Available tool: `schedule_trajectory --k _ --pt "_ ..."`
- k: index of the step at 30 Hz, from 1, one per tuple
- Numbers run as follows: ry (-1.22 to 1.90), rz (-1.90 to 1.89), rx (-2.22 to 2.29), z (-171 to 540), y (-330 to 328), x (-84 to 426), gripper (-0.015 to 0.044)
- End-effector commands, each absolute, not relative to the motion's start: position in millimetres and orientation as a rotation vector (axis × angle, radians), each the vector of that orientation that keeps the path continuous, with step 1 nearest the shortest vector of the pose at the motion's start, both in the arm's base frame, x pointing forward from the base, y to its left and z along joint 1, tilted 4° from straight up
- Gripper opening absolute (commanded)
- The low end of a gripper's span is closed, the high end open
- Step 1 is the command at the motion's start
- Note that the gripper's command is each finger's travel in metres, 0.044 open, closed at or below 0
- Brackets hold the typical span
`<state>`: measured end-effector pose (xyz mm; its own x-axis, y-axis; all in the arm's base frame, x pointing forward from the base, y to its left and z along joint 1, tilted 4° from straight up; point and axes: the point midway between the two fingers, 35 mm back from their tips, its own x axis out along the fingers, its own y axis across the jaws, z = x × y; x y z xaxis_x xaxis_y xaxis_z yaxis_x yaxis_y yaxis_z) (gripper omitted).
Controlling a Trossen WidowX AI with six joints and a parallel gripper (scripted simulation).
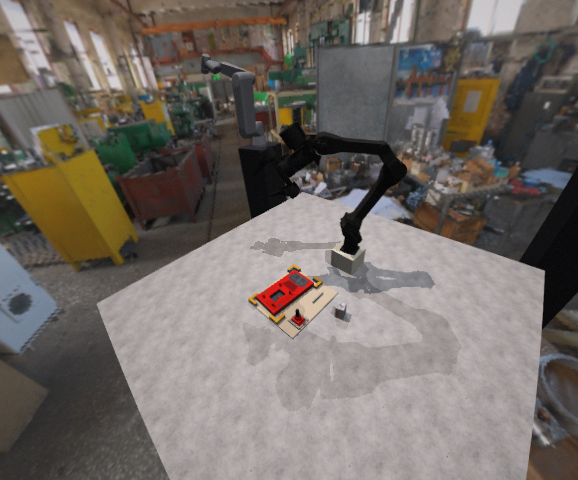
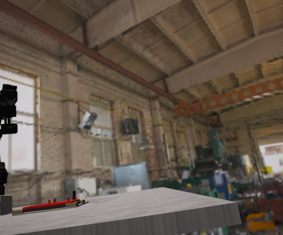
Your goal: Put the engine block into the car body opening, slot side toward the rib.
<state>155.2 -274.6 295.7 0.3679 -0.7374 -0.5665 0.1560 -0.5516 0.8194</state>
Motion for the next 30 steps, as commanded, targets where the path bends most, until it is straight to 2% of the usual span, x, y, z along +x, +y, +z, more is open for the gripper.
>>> schedule_trajectory --k 1,17,30 --pt "-0.341 -1.295 1.797 272.4 -258.9 184.7 0.044" --pt "0.299 -1.185 1.741 200.1 -155.9 274.2 0.044" --pt "0.801 -1.126 1.564 139.2 -47.6 297.9 0.044"
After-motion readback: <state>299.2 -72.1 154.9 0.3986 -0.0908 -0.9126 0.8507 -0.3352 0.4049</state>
